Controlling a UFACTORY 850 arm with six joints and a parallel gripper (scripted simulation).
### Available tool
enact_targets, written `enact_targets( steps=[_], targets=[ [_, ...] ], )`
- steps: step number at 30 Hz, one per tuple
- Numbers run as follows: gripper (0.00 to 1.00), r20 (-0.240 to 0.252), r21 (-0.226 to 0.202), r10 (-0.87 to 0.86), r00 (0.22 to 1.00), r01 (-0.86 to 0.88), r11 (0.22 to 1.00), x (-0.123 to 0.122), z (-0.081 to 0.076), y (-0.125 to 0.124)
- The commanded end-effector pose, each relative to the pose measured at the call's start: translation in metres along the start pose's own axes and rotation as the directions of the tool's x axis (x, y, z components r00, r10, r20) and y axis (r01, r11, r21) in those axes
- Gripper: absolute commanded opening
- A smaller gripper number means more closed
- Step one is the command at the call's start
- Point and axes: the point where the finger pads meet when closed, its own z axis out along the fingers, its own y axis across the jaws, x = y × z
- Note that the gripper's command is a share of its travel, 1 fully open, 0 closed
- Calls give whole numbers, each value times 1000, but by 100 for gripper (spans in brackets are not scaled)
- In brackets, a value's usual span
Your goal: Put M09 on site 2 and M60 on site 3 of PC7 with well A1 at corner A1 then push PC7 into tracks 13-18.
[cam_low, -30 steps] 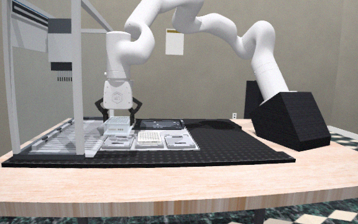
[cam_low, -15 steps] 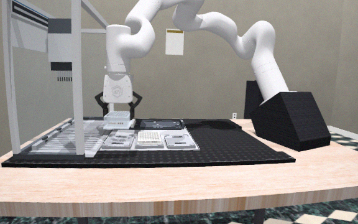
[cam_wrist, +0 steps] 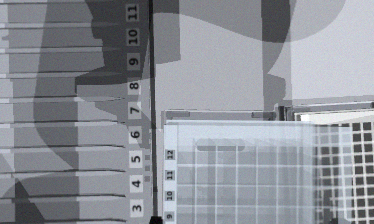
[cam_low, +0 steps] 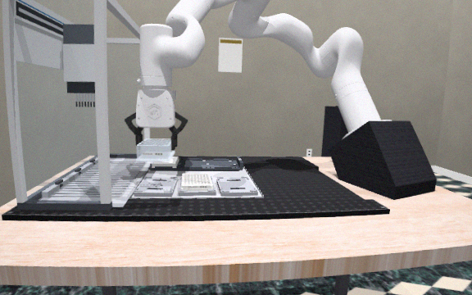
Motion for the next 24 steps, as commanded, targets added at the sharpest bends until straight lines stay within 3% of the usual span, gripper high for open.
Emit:
enact_targets(
  steps=[1,24],
  targets=[
    [0,1,2,1,1000,-1,1000,0,-6,-1],
    [0,1,2,1,1000,-1,1000,0,-41,-1]
  ],
)
